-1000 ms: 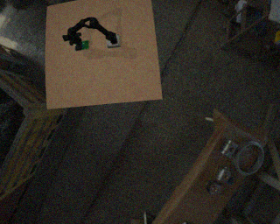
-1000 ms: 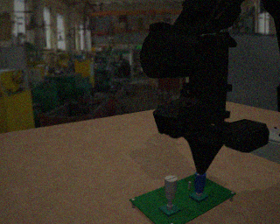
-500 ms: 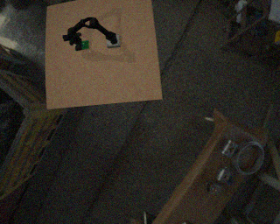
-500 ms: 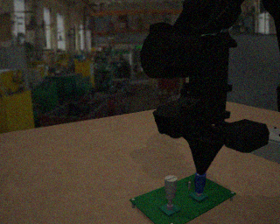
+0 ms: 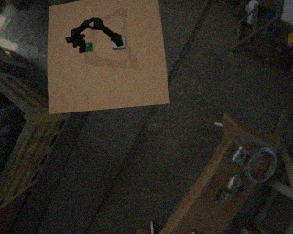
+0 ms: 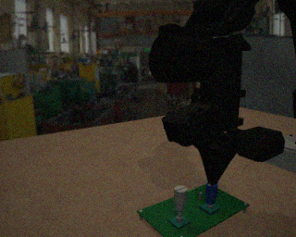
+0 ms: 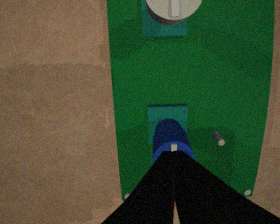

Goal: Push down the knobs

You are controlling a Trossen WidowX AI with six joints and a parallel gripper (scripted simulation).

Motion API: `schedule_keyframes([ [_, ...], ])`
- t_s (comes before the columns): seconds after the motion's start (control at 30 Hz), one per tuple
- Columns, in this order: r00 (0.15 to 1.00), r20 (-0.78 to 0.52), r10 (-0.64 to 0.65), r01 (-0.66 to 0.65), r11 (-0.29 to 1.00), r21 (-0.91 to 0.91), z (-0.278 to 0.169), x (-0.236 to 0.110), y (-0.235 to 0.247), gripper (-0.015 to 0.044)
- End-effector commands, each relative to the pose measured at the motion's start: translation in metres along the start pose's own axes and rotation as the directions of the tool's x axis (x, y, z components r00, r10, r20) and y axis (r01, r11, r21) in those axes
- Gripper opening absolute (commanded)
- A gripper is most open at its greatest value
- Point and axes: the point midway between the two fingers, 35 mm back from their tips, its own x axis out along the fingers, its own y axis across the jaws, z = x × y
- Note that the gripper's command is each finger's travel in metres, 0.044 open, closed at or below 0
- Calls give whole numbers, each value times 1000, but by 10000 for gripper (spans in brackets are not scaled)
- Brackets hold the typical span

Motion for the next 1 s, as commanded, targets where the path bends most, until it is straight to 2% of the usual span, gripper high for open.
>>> schedule_keyframes([
  [0.0, 1000, -17, -3, 3, 1000, 0, 2, 19, -1, 0],
  [0.97, 1000, -17, -3, 3, 1000, 0, 2, 23, -1, 0],
])
